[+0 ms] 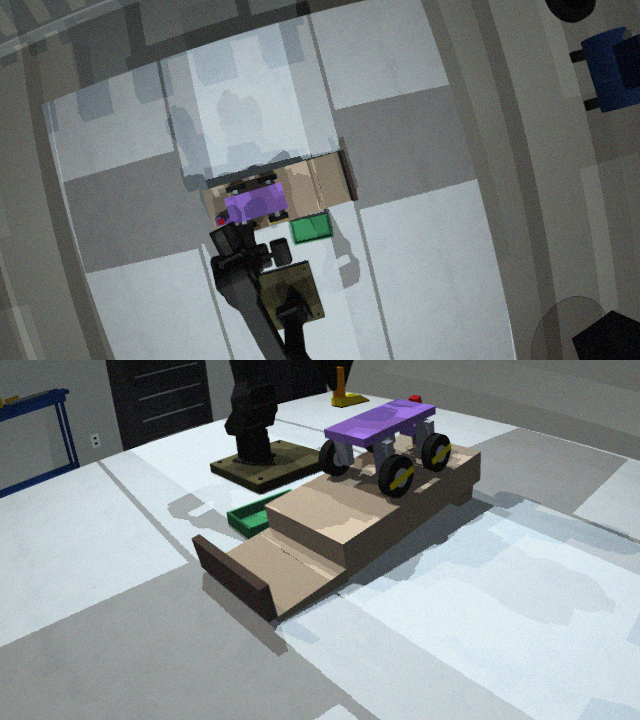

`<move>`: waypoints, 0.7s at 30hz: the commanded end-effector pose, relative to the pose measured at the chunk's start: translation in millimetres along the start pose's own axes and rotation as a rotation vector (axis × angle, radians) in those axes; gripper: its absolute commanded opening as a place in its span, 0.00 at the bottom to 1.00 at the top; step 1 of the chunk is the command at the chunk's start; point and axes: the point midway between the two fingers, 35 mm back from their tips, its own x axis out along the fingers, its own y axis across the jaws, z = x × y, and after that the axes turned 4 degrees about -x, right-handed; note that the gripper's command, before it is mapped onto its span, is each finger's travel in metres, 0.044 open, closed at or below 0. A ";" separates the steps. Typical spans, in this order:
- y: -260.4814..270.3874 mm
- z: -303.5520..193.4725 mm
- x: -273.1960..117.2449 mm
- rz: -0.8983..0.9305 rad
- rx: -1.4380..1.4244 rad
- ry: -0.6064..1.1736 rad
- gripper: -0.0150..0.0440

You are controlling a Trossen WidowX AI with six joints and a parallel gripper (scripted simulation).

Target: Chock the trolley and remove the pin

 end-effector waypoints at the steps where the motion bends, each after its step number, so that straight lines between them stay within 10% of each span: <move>1: -13.8 1.7 2.0 -0.004 -0.005 0.004 0.25; 21: -83.8 9.8 8.2 -0.011 -0.006 0.003 0.25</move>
